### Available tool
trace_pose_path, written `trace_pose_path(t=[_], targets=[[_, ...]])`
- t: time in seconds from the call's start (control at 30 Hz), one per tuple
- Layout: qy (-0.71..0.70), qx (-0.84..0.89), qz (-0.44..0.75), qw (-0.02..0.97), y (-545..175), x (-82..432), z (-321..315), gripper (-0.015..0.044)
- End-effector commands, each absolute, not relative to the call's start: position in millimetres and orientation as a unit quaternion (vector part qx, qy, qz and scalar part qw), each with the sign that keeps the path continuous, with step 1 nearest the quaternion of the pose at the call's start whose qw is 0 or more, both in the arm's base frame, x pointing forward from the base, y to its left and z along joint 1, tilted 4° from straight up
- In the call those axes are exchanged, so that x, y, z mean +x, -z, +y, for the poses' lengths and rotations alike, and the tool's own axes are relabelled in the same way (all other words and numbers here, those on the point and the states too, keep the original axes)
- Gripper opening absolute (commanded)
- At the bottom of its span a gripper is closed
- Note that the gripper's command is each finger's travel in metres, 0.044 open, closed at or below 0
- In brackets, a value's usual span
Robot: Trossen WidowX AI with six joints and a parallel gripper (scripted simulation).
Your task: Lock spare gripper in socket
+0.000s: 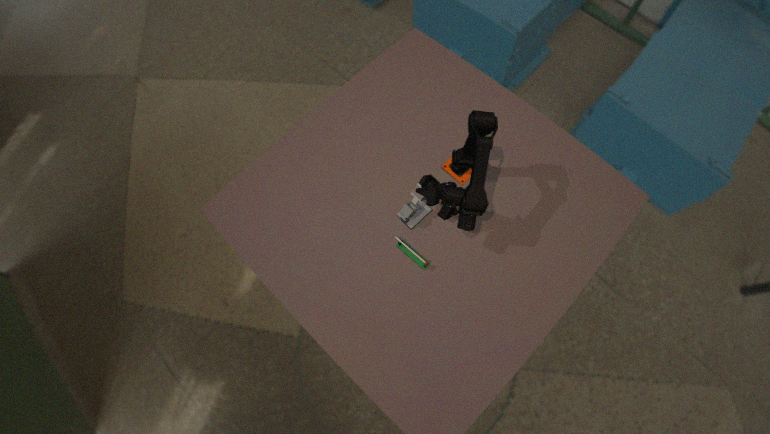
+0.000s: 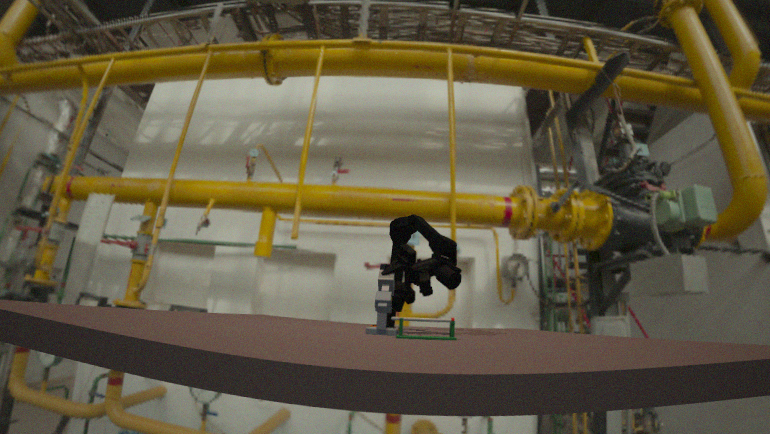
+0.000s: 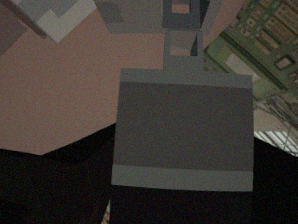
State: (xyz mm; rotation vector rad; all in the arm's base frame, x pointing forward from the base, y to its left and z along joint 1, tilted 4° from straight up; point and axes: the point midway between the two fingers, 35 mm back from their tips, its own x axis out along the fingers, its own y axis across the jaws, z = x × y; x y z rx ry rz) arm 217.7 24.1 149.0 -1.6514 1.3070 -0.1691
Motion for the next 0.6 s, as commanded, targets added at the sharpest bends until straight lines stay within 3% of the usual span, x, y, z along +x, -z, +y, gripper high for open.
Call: trace_pose_path(t=[0.0, 0.57], targets=[[0.073, -0.686, 0.535, 0.487, -147, 222, 24, 0.0000], [0.073, -0.686, 0.535, 0.488, -132, 240, 26, 0.0000]])
